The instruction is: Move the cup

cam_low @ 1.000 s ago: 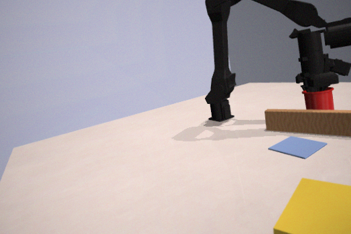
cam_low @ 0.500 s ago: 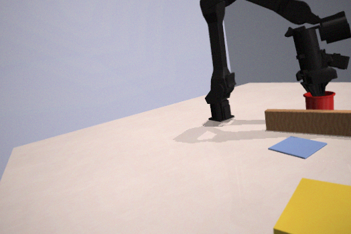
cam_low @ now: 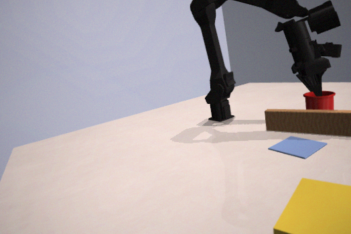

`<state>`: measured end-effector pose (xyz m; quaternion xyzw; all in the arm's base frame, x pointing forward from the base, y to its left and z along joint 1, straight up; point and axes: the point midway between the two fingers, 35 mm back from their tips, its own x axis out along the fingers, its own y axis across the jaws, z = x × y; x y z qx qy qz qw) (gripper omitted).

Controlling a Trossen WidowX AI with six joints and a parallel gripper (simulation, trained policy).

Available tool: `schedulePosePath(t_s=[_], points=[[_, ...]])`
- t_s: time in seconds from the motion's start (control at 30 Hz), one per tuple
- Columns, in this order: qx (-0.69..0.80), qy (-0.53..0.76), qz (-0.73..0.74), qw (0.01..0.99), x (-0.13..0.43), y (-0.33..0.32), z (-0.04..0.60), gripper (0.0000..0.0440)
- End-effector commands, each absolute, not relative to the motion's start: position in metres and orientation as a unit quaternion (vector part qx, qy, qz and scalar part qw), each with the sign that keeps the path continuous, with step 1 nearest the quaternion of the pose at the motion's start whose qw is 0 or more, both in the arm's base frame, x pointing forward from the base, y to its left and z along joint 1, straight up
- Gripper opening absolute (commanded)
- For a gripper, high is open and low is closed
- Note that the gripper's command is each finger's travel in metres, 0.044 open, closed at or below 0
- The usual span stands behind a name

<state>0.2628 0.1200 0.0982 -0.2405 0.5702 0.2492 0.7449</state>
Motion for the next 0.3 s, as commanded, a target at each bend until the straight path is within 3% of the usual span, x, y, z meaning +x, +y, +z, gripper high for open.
schedulePosePath(t_s=[0.0, 0.27], points=[[-0.234, 0.561, 0.252, 0.754, 0.261, 0.12, 0.106, 0.022], [-0.223, 0.536, 0.253, 0.774, 0.26, 0.12, 0.125, 0.0266]])
